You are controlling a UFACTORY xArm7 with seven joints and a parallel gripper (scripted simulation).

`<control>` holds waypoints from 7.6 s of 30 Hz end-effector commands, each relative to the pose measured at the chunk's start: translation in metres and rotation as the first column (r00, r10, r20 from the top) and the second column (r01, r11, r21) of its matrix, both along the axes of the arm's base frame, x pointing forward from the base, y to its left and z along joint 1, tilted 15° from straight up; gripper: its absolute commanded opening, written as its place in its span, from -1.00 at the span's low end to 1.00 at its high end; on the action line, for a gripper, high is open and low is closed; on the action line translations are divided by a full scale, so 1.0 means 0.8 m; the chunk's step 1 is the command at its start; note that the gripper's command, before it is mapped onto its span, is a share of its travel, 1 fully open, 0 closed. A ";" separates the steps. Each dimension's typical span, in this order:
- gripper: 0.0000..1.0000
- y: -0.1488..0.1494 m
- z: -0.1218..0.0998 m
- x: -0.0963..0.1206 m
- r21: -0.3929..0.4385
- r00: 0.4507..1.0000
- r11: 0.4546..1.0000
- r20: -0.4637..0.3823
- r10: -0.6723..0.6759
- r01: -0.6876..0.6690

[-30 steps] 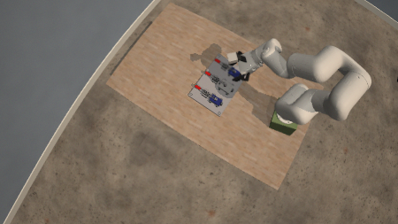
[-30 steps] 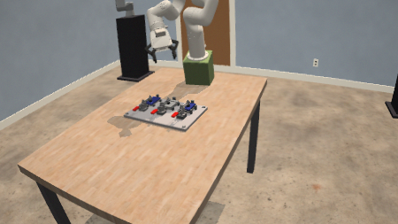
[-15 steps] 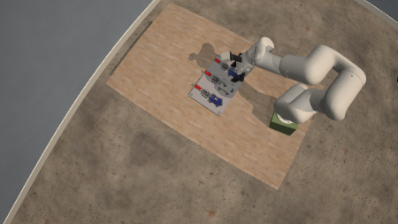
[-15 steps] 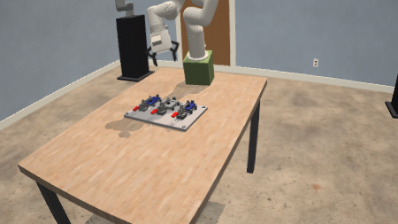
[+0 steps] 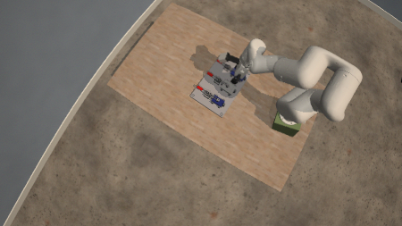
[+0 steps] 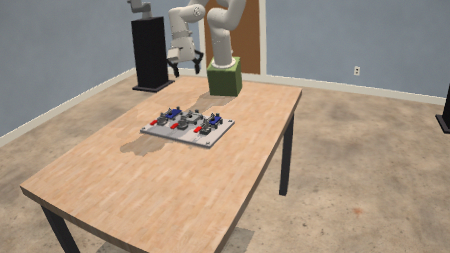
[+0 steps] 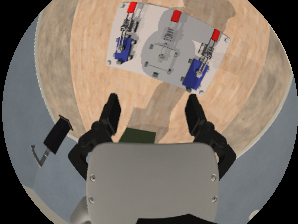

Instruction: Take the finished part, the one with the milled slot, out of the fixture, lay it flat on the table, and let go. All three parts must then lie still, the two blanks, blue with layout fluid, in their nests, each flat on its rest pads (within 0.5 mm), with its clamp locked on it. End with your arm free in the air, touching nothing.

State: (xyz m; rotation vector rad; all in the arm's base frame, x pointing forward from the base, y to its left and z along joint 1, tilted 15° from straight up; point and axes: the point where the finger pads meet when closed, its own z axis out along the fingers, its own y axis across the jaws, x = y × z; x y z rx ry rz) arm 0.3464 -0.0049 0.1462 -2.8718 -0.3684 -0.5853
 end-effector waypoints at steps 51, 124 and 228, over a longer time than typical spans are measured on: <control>-1.00 0.013 -0.016 0.014 -0.123 0.947 0.953 -0.139 -0.291 0.275; -0.05 0.013 -0.016 0.014 -0.123 0.947 0.953 -0.139 -0.291 0.275; -0.05 0.014 -0.015 0.014 -0.121 0.947 0.954 -0.139 -0.290 0.275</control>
